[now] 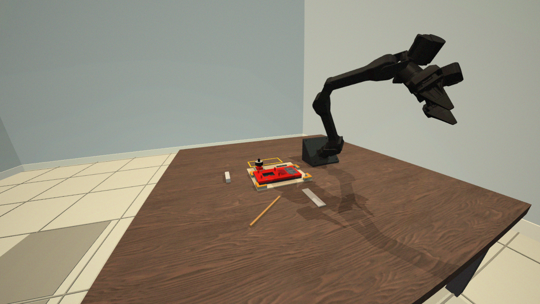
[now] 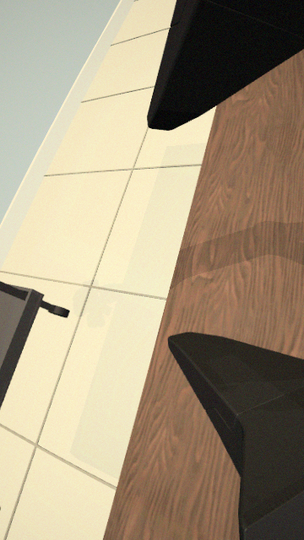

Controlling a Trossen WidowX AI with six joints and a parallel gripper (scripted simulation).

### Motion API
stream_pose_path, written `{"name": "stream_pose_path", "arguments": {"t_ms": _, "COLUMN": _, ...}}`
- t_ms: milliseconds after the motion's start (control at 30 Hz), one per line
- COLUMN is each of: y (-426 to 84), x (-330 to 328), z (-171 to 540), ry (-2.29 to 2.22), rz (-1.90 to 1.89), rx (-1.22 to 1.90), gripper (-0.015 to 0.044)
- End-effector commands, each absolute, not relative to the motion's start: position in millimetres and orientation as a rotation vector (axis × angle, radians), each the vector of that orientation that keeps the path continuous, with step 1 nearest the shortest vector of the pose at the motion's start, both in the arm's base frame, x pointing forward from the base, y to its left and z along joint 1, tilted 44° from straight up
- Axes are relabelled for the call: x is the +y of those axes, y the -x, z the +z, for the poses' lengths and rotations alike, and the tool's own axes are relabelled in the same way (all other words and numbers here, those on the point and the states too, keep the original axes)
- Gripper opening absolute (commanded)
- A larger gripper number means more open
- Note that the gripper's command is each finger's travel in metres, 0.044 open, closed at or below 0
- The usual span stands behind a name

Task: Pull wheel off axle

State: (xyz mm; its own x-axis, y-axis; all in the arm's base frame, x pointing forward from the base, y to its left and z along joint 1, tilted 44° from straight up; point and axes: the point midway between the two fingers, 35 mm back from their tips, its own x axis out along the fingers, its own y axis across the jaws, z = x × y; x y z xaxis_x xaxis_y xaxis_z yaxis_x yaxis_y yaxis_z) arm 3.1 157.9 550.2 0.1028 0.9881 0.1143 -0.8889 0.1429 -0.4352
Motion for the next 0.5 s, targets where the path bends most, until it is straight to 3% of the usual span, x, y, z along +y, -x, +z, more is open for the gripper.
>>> {"name": "stream_pose_path", "arguments": {"t_ms": 0, "y": -3, "x": 159, "z": 550, "ry": 0.286, "rz": 1.411, "rx": -0.421, "gripper": 0.0374}}
{"name": "stream_pose_path", "arguments": {"t_ms": 100, "y": 2, "x": 168, "z": 547, "ry": 0.308, "rz": 1.387, "rx": -0.405, "gripper": 0.03}}
{"name": "stream_pose_path", "arguments": {"t_ms": 467, "y": 6, "x": 224, "z": 519, "ry": 0.411, "rz": 1.278, "rx": -0.276, "gripper": 0.03}}
